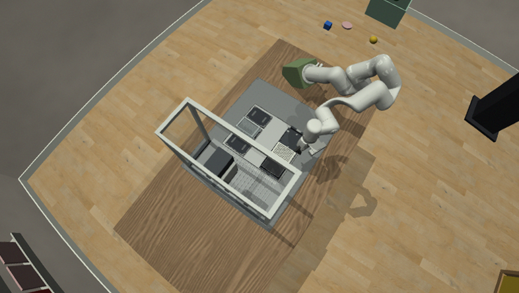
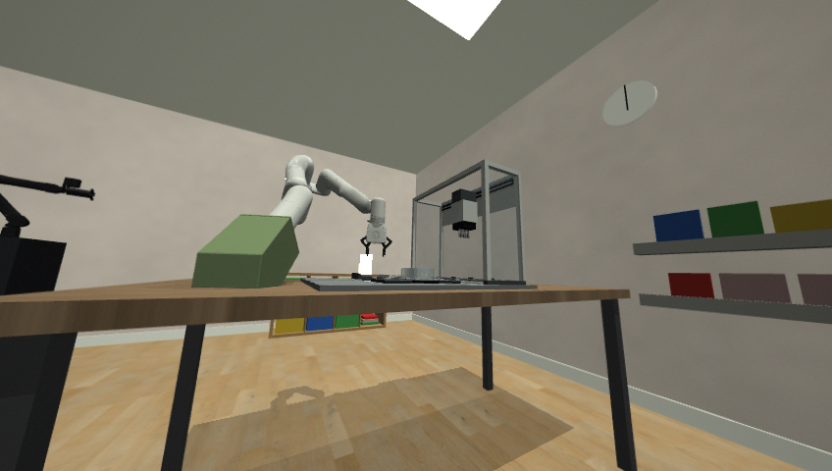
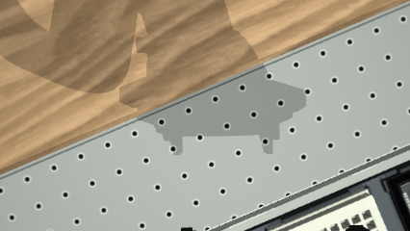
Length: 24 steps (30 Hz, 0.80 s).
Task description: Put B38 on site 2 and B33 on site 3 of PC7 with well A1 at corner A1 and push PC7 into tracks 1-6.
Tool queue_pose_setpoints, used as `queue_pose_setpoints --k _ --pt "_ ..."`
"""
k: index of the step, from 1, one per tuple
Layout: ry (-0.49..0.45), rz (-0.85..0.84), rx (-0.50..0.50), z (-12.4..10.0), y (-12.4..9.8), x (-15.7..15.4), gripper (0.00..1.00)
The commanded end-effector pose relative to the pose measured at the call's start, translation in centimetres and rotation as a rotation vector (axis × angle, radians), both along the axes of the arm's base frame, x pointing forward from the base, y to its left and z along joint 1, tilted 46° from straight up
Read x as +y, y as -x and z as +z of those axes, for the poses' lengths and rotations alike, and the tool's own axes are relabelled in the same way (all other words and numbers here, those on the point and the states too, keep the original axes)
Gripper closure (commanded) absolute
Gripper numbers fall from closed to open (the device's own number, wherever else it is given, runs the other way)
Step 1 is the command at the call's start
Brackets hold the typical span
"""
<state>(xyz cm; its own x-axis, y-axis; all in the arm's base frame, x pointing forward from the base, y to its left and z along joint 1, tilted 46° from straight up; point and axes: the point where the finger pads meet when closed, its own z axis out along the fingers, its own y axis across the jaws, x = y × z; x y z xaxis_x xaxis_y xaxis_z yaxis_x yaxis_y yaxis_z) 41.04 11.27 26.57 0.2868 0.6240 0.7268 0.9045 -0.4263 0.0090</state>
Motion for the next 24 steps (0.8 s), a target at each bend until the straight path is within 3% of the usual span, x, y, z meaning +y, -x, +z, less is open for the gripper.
queue_pose_setpoints --k 1,24 --pt "-0.041 -0.102 0.089 -1.1 1.6 -0.7 0.18" --pt "-0.263 -0.583 0.547 -7.5 9.5 -3.5 0.18"
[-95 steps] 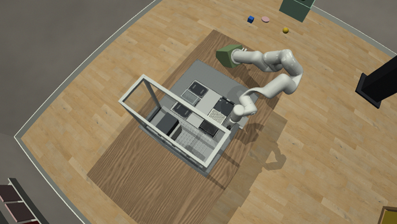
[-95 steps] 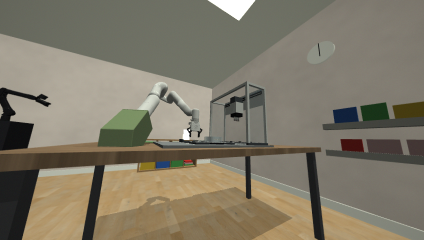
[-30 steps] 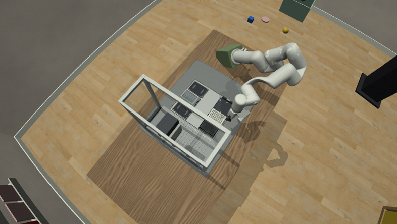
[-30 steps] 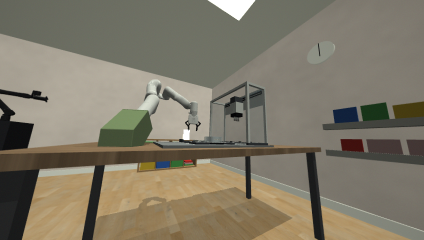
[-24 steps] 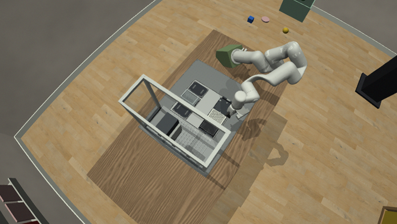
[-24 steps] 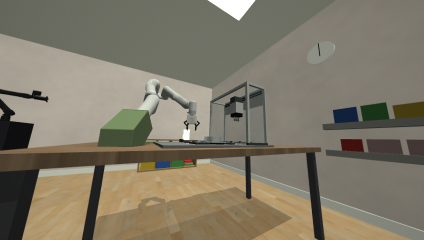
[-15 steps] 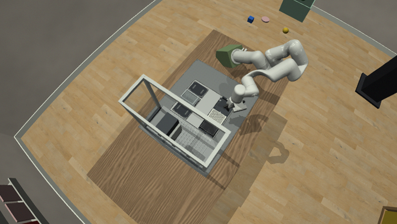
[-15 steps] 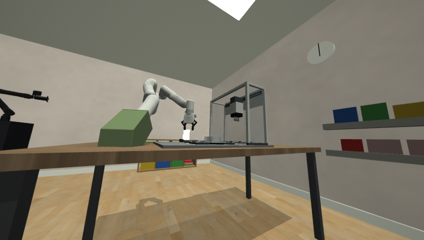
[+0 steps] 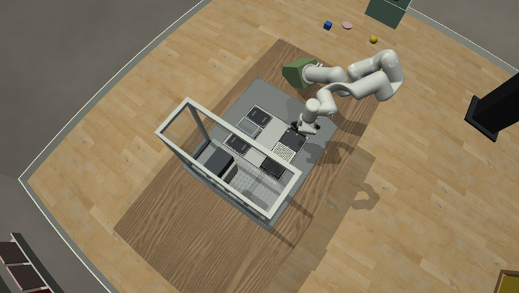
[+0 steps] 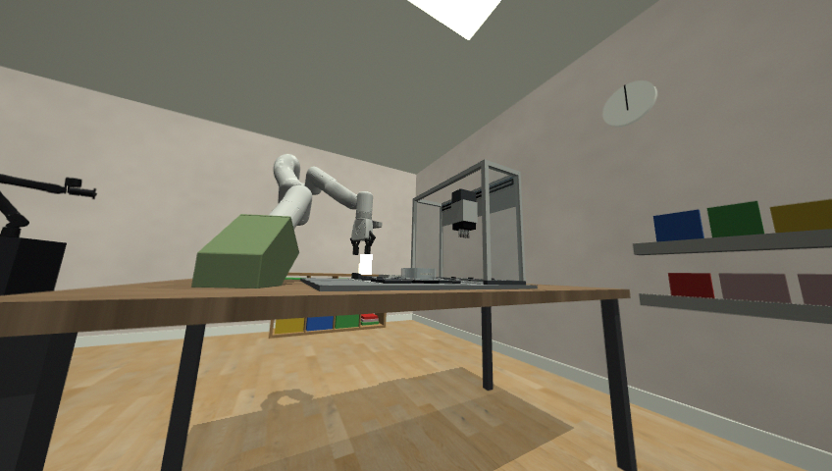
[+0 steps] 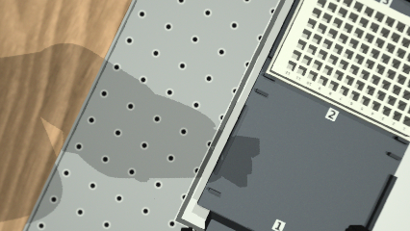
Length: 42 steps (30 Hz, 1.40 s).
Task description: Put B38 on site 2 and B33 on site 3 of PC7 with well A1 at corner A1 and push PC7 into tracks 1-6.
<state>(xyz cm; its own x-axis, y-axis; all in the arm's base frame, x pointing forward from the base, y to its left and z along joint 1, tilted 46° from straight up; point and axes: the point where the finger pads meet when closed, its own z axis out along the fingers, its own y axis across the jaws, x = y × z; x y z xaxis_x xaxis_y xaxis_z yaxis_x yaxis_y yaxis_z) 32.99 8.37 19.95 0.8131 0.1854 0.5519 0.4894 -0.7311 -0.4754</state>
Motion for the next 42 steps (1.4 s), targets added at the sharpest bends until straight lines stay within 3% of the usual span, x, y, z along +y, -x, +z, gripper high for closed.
queue_pose_setpoints --k 1,12,29,42 --pt "-0.042 -0.11 0.097 -1.2 1.8 -0.8 0.18" --pt "-0.137 -0.316 0.294 -3.6 4.8 -1.9 0.18" --pt "-0.138 -0.318 0.296 -3.6 4.8 -1.9 0.18" --pt "-0.138 -0.318 0.296 -4.9 4.2 -0.7 0.18"
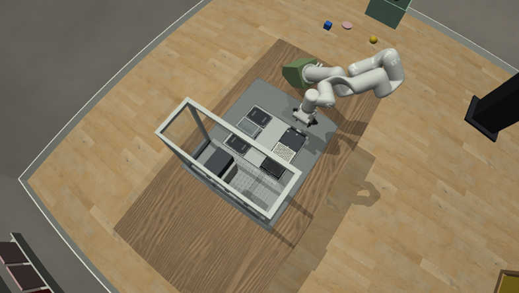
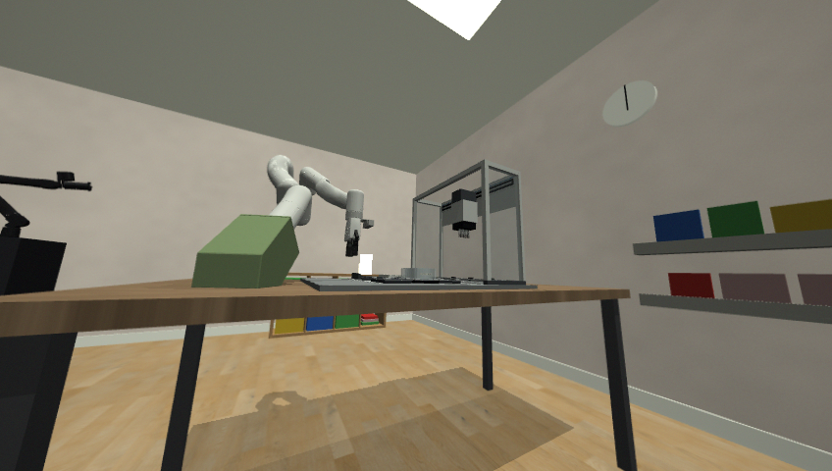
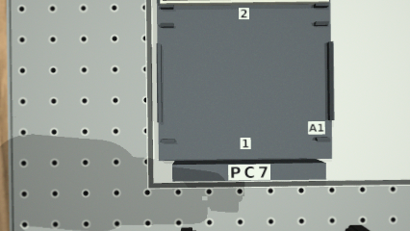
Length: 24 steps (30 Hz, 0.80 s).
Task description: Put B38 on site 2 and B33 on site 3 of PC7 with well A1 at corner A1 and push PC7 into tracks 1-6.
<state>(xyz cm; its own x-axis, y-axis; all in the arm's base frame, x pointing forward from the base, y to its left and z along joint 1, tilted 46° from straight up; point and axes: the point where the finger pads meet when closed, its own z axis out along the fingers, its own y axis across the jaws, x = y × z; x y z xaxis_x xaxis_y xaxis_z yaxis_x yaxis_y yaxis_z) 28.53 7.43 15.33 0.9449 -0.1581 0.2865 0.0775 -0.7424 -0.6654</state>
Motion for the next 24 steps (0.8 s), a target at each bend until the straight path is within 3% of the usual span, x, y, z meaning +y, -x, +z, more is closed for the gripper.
queue_pose_setpoints --k 1,24 --pt "0.001 -0.001 -0.002 -0.4 -0.3 0.4 0.18" --pt "0.0 -0.001 -0.002 -2.8 -1.4 2.7 0.18"
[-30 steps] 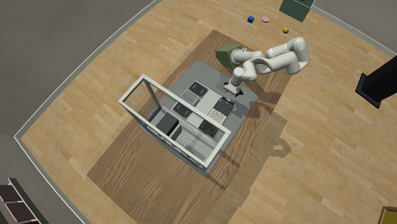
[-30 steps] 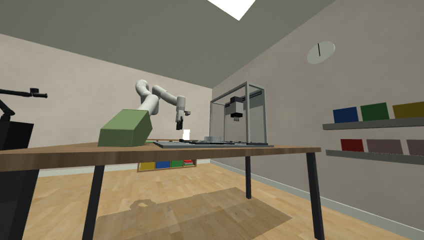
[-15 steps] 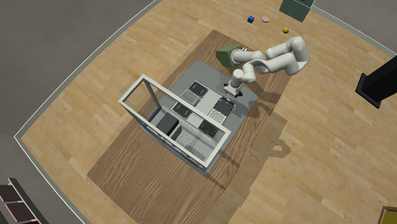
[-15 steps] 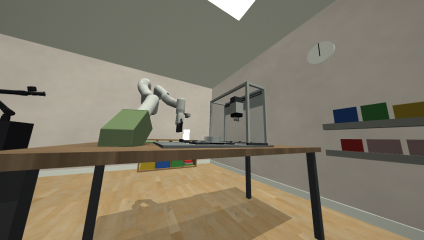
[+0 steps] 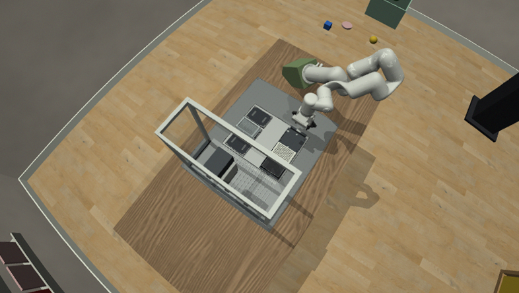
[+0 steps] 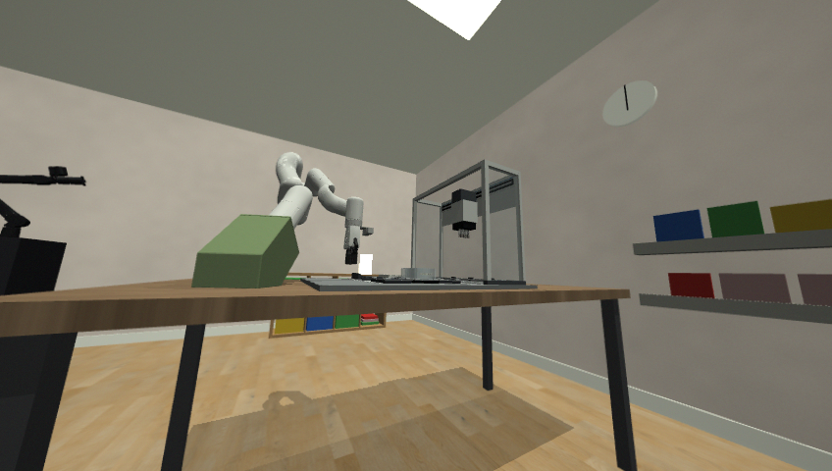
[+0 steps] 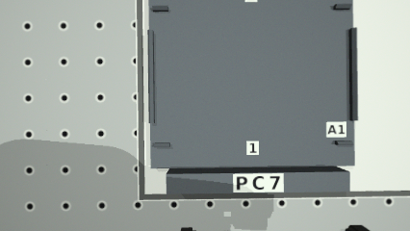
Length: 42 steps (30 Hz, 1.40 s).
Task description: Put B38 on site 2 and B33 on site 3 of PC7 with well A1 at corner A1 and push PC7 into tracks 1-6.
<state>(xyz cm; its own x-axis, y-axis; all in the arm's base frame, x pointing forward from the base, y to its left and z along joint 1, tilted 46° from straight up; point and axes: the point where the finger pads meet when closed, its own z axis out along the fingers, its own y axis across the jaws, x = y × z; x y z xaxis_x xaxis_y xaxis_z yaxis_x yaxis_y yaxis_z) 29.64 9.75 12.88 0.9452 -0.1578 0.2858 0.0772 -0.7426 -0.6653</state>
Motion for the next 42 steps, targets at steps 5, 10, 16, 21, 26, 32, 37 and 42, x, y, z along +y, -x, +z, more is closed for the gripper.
queue_pose_setpoints --k 5,10,16,21,26,32,37,42 --pt "0.0 -0.001 -0.003 -0.9 -0.6 0.9 0.18" --pt "0.0 -0.001 -0.003 -1.3 -0.7 1.2 0.18" --pt "0.0 -0.001 -0.003 -2.0 -1.0 1.9 0.18" --pt "0.0 -0.001 -0.003 -2.5 -1.3 2.4 0.18" --pt "0.0 -0.001 -0.003 -2.6 -1.3 2.4 0.18" --pt "0.0 -0.001 -0.003 -2.6 -1.3 2.5 0.18" --pt "0.0 -0.001 -0.002 -2.8 -1.4 2.7 0.18" --pt "0.0 -0.001 -0.002 -3.0 -1.5 2.8 0.18"
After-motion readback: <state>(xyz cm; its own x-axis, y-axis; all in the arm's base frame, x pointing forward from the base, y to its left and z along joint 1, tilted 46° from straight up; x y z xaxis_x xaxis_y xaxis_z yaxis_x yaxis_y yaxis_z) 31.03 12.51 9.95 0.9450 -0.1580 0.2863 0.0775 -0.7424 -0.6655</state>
